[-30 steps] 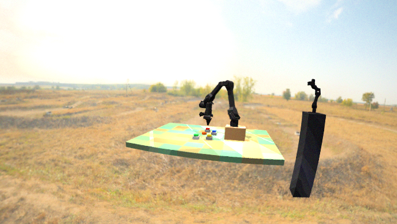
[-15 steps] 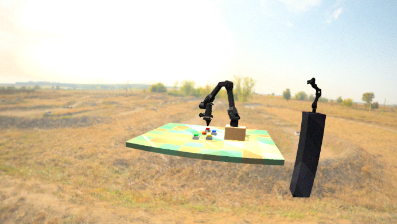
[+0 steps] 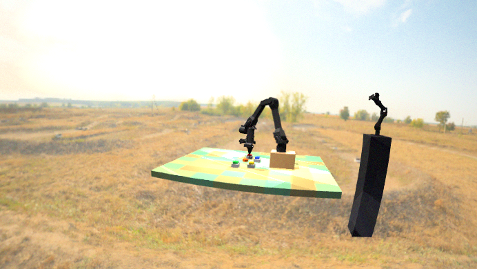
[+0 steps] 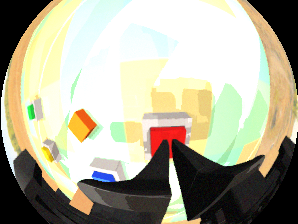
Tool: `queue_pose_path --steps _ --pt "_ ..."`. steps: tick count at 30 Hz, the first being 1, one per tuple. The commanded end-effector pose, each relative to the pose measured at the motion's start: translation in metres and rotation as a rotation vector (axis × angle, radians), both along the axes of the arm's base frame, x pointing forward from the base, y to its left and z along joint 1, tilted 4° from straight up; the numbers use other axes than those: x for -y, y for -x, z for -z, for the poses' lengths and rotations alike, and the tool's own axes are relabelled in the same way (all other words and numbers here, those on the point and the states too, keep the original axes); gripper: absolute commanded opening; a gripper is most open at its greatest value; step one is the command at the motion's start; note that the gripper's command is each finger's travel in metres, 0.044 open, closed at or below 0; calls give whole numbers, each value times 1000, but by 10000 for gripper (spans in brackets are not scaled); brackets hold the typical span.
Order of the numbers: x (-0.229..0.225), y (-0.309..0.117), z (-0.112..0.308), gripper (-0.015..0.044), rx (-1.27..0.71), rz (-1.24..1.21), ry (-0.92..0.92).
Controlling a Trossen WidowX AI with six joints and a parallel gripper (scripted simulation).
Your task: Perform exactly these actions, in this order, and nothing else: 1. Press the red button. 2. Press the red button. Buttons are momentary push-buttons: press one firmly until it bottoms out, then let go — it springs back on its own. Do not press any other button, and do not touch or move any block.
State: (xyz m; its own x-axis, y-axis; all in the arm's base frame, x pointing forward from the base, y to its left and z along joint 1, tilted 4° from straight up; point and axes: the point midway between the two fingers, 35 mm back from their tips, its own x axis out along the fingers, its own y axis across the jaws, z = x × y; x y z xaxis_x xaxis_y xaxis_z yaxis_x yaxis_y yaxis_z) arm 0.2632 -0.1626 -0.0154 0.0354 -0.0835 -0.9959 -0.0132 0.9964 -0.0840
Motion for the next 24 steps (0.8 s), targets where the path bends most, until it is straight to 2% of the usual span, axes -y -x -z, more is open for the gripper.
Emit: queue_pose_path --steps 1,16,20,24 --pt "0 3 4 20 -8 -6 1" --pt "0 3 4 20 -8 -6 1" --pt "-3 3 -28 20 -7 -5 1" --pt "-3 3 -30 20 -8 -6 1"
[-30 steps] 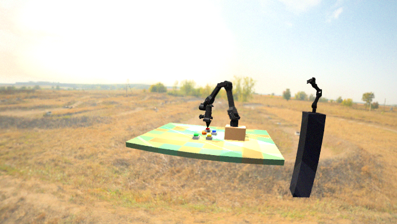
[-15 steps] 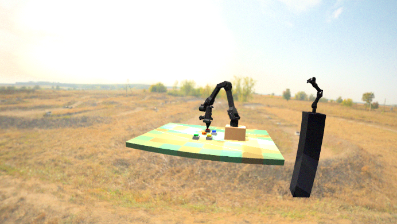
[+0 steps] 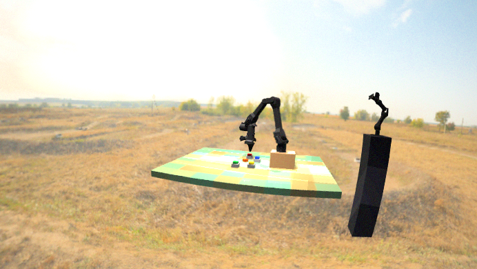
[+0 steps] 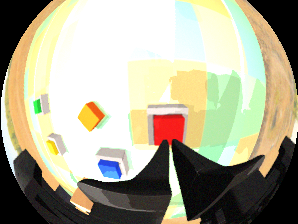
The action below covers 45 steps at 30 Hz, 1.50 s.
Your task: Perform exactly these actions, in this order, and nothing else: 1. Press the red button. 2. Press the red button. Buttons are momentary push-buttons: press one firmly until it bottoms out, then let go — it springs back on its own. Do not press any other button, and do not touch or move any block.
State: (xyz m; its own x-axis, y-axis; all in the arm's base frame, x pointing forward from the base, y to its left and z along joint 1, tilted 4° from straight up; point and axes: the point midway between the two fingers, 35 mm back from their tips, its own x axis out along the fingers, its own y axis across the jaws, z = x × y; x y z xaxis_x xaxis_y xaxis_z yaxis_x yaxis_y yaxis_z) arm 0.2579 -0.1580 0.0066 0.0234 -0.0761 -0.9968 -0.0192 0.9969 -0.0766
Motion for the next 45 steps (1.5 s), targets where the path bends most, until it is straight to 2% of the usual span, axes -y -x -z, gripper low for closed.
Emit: queue_pose_path --steps 1,25,43,45 --pt "1 -2 -8 20 5 -1 8" --pt "4 -3 26 20 4 -1 8" --pt "4 -3 26 20 4 -1 8" --pt "4 -4 14 20 10 3 7"
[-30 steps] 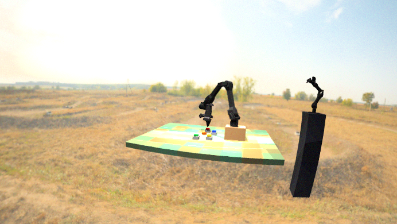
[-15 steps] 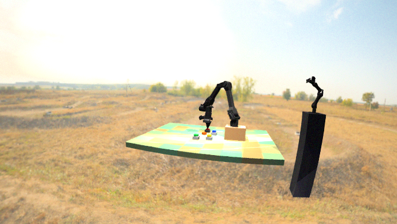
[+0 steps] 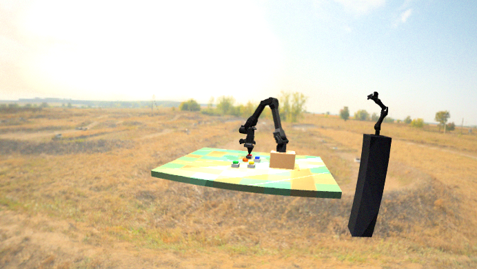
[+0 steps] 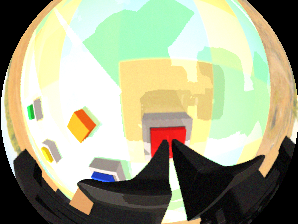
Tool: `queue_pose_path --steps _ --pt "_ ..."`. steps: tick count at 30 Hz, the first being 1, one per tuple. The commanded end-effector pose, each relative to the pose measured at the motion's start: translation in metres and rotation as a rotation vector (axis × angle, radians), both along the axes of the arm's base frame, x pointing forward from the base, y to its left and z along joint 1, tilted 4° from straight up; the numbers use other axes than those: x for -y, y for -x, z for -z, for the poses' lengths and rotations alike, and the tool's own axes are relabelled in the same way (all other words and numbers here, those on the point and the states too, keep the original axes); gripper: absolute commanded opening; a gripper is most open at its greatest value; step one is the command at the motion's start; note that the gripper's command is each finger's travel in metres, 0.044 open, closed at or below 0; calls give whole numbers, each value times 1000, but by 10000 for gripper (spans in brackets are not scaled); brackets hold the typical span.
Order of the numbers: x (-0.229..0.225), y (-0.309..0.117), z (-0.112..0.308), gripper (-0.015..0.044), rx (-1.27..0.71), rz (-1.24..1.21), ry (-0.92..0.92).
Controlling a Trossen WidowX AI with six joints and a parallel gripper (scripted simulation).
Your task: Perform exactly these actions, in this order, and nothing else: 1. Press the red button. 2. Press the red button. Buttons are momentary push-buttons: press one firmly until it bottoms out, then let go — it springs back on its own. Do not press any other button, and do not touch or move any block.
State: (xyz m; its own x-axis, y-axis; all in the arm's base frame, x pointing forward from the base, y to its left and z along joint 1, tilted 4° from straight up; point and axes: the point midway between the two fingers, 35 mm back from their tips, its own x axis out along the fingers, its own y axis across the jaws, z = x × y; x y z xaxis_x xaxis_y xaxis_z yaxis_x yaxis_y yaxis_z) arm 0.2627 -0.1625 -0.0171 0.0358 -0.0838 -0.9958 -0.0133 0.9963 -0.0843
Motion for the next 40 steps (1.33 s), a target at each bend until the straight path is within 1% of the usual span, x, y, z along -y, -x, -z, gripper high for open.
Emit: queue_pose_path --steps 1,3,7,10,16,21,22,28,34,36,40 --pt "-2 1 -22 20 -6 -4 0" --pt "-3 3 -32 20 -8 -6 1" --pt "-3 3 -32 20 -8 -6 1" --pt "-22 -9 -34 99 -6 -6 -4" --pt "-106 -42 -43 256 -2 -6 -21" --pt "-182 -49 -50 387 -3 -6 -31" --pt "-198 -49 -51 400 -3 -6 -33" --pt "-288 -28 -60 400 -7 -6 -39" --pt "-366 17 -69 400 -10 -6 -38" --pt "-374 24 -70 400 -10 -6 -38" --pt "-374 24 -70 400 -10 -6 -38"
